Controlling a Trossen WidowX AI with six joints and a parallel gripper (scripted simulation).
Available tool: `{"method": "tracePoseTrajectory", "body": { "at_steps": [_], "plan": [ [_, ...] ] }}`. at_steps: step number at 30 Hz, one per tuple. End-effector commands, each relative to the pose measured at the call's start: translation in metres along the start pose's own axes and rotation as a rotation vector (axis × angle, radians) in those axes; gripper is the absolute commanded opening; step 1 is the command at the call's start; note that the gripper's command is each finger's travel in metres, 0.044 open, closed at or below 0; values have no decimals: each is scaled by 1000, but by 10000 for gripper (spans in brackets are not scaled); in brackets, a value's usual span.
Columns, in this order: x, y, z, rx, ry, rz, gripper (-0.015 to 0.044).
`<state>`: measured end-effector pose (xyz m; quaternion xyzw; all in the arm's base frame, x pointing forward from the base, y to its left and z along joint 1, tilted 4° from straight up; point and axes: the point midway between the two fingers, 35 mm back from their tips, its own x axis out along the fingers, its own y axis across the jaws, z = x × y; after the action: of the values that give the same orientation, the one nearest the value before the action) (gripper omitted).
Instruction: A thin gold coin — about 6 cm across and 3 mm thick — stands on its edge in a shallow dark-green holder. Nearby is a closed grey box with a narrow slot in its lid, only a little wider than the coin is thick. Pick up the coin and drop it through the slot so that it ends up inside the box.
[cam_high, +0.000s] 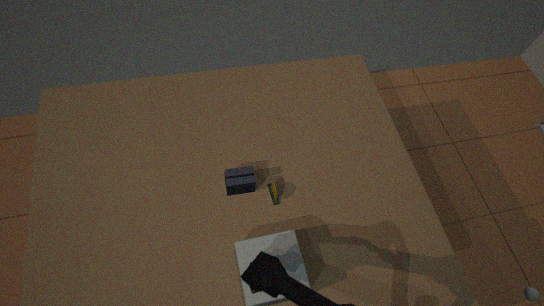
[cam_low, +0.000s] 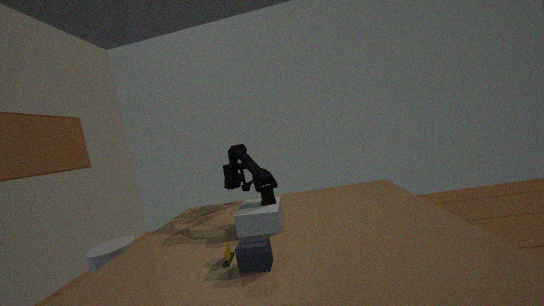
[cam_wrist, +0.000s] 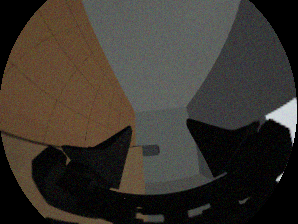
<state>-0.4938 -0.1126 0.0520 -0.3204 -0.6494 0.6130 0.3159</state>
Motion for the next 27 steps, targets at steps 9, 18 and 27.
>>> {"method": "tracePoseTrajectory", "body": {
  "at_steps": [9, 18, 27],
  "plan": [
    [-96, -14, 50, -6, -348, 8, 164],
    [-237, -29, 73, -69, -770, 60, 161],
    [-376, -38, 45, -140, -1159, 160, 161]
  ]
}}
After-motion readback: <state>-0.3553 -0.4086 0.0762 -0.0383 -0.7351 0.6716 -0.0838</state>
